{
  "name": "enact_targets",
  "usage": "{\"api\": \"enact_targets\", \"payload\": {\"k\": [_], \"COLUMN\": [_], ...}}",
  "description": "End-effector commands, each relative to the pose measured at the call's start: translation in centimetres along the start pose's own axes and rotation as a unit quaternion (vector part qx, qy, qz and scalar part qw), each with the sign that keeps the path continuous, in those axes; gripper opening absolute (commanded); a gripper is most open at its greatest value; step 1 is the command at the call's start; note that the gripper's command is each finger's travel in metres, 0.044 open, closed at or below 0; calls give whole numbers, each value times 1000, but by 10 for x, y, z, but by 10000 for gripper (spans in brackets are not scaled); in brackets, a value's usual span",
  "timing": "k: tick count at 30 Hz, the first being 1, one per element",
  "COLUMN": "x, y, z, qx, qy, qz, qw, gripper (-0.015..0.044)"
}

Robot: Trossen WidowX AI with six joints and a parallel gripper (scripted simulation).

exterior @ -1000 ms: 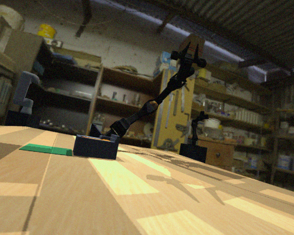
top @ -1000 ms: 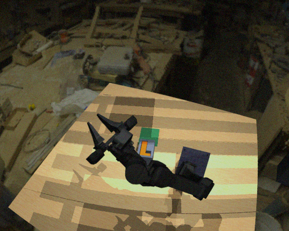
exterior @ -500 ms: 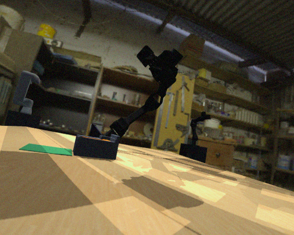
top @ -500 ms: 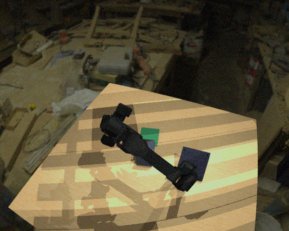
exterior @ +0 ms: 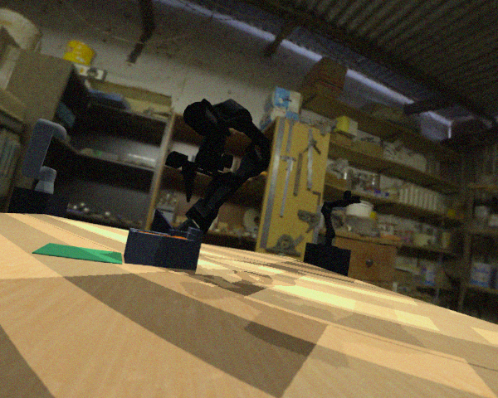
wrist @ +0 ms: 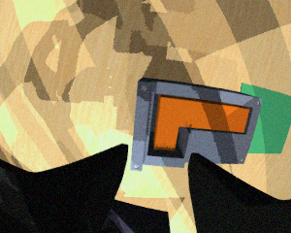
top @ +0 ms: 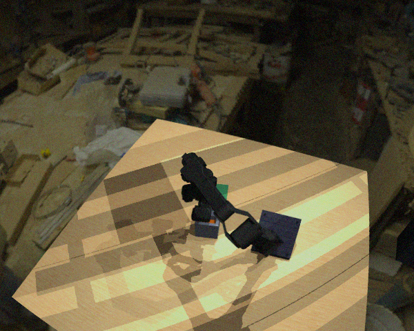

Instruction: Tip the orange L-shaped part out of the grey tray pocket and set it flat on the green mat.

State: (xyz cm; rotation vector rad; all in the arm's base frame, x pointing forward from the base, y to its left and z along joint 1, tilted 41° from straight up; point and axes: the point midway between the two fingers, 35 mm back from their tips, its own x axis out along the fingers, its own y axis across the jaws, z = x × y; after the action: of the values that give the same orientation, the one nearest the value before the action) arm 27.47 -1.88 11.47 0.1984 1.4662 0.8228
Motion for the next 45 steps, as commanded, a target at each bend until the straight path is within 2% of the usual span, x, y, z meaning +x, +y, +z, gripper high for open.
{"api": "enact_targets", "payload": {"k": [1,7,14,45], "x": [2,14,75,112], "y": [7,7,12,15], "z": [-4,-3,-4,-4], "qx": [-4,-4,-4,-5], "qy": [-1,-1,-1,-2], "qz": [33,32,33,34], "qw": [999,999,999,999], "gripper": [180,180,180,180]}}
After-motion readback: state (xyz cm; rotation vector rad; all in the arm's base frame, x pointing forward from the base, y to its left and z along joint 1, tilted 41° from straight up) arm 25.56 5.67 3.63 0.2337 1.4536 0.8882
